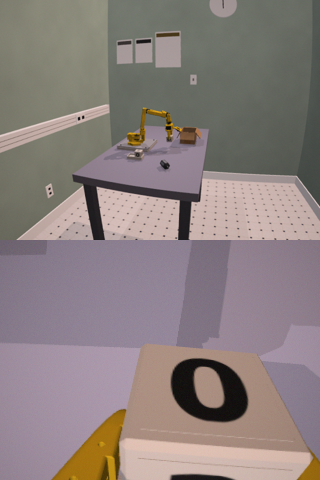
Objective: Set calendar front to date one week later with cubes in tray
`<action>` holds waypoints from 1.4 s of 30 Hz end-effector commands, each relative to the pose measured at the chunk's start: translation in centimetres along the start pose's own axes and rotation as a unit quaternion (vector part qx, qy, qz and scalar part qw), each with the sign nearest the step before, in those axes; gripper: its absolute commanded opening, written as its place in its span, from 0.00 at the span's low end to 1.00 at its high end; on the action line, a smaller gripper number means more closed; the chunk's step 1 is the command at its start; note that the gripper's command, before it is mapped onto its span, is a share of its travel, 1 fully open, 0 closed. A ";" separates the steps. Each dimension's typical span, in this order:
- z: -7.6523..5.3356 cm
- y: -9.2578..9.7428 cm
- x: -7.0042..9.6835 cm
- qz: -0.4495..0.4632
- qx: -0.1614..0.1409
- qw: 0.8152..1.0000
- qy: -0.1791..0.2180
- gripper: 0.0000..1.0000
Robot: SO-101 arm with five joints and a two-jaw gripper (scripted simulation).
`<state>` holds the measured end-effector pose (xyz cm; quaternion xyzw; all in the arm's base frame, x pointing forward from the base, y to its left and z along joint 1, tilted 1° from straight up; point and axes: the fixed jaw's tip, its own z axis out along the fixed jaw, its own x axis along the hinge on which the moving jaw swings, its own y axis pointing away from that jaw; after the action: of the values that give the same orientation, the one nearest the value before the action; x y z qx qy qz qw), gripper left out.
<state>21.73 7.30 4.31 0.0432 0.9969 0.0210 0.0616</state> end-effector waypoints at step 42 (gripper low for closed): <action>0.2 -0.1 -0.1 -0.104 -0.079 0.948 -0.290 0.00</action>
<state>21.83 7.37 3.87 -0.0536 0.9447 0.0754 0.3147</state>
